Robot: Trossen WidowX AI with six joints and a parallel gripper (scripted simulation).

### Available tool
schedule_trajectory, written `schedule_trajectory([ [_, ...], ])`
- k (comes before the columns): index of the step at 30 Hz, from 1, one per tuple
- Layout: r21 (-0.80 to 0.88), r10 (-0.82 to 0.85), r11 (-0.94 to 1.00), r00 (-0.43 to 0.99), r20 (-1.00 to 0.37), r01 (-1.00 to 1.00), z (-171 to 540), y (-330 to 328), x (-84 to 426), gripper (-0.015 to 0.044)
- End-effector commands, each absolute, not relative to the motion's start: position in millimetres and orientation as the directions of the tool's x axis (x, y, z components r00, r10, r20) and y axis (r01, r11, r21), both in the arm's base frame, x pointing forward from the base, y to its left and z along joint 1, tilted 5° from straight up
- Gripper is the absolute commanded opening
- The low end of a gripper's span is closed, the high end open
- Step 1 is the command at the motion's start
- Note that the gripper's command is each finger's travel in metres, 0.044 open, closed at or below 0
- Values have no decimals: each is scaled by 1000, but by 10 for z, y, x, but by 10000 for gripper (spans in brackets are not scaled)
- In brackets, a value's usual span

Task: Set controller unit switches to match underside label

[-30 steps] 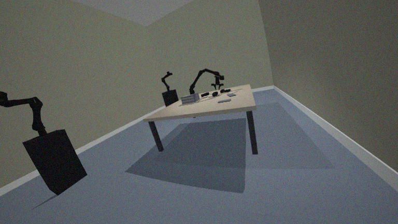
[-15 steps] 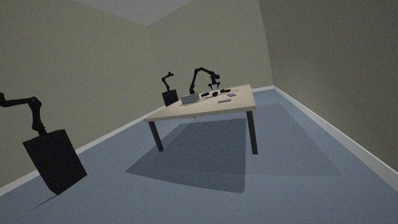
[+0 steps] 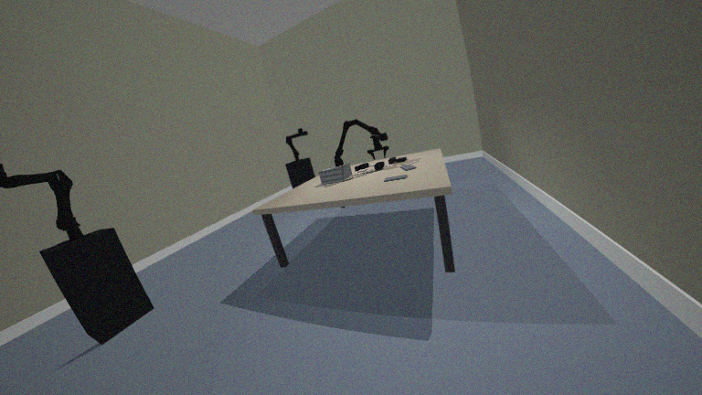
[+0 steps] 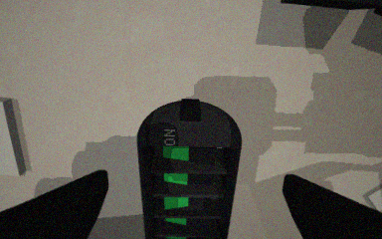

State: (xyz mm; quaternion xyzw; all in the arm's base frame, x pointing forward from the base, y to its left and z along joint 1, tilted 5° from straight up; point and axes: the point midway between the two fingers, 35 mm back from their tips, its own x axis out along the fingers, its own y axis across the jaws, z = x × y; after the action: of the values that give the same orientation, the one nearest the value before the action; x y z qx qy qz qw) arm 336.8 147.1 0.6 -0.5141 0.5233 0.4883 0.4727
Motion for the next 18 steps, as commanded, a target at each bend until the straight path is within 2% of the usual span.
schedule_trajectory([
  [1, 33, -89, -5, -33, -996, -999, -105, 1468, 3349, 440],
  [18, 32, -95, -6, -31, -995, -999, -378, 1497, 3326, 440],
])
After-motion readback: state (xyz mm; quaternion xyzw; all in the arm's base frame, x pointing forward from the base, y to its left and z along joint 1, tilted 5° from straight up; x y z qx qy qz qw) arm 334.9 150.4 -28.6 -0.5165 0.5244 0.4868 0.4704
